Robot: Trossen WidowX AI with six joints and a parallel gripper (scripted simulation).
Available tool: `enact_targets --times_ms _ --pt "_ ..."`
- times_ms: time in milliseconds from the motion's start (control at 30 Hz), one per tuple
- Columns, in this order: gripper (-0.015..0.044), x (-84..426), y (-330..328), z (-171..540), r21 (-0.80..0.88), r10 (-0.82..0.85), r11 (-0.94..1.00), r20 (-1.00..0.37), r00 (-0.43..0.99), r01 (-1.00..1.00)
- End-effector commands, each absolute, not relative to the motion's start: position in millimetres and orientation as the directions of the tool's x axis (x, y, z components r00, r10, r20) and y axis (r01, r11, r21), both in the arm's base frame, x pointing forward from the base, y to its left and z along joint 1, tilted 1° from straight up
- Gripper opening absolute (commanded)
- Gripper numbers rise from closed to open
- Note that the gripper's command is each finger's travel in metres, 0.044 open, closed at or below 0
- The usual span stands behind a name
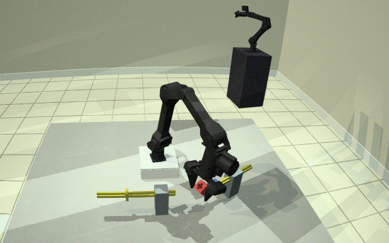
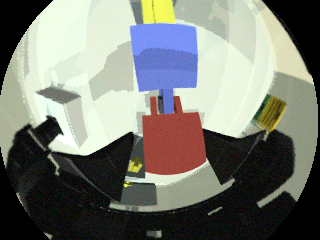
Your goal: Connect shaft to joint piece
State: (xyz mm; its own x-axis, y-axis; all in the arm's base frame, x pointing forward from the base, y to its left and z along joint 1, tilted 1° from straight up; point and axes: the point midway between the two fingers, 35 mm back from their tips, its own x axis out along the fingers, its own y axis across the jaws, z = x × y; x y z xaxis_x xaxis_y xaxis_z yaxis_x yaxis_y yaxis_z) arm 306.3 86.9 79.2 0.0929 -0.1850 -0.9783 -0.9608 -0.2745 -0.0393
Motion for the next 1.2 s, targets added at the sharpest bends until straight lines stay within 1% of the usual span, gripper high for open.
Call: enact_targets --times_ms 0,200,1167 --pt "0.0335 306.6 86.1 77.2 -0.037 -0.188 -0.278 -0.978 0.093 -0.960" --pt "0.0182 306.6 86.1 77.2 -0.037 -0.188 -0.278 -0.978 0.093 -0.960" --pt "0.0182 306.6 86.1 77.2 -0.037 -0.188 -0.278 -0.978 0.093 -0.960"
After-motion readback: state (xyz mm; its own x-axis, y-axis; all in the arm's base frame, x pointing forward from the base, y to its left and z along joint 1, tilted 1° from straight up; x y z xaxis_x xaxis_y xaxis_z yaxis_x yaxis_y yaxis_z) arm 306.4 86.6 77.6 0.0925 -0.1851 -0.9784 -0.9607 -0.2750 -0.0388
